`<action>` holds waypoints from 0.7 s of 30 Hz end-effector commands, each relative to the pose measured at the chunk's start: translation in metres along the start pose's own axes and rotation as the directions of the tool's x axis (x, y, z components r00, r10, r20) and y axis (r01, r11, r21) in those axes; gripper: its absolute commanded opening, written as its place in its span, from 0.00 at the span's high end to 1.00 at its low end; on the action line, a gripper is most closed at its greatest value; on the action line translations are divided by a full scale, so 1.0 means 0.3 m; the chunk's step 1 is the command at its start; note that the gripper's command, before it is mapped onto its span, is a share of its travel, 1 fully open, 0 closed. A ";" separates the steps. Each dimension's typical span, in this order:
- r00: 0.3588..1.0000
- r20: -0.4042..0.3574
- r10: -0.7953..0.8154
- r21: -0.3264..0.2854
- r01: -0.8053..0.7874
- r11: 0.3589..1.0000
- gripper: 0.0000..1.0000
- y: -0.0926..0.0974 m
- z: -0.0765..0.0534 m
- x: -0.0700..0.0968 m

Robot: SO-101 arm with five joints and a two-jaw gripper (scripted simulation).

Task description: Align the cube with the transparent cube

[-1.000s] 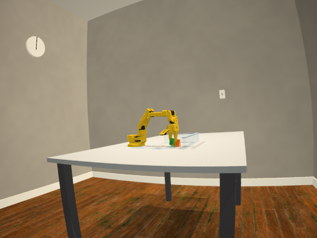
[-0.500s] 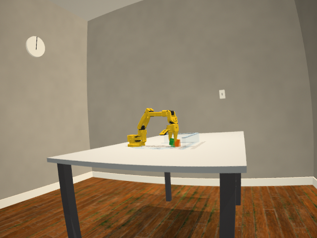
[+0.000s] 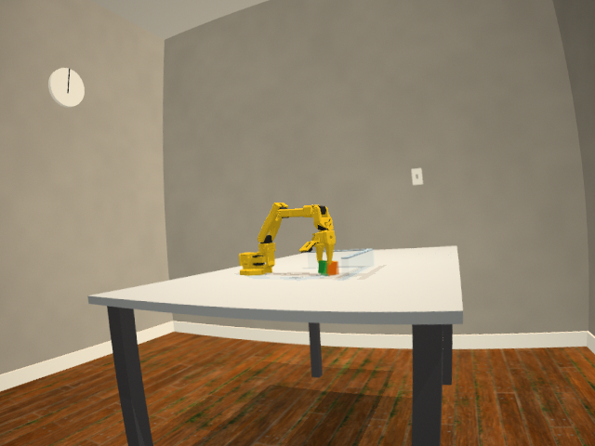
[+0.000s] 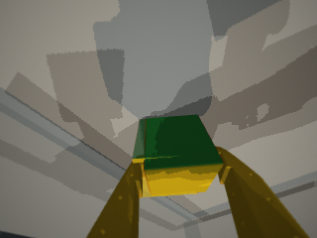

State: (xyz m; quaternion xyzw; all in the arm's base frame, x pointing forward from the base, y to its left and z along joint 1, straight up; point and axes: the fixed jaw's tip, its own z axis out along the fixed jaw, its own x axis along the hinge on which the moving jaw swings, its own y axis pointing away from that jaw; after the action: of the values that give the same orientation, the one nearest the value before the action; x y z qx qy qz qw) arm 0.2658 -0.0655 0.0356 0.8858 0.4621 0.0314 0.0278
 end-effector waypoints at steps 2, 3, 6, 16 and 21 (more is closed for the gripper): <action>0.997 -0.076 -0.006 -0.191 -0.008 0.982 0.71 0.079 -0.141 0.027; 0.997 -0.076 -0.006 -0.191 -0.008 0.982 0.70 0.079 -0.141 0.027; 0.997 -0.076 -0.006 -0.191 -0.008 0.982 0.70 0.079 -0.141 0.027; 0.997 -0.076 -0.006 -0.191 -0.008 0.982 0.65 0.079 -0.141 0.027; 0.997 -0.076 -0.006 -0.191 -0.008 0.982 0.65 0.079 -0.141 0.027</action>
State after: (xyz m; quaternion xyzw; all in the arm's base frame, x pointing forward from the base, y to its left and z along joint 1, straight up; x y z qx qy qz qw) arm 0.2733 -0.0673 0.0453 0.8845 0.4613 0.0523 0.0457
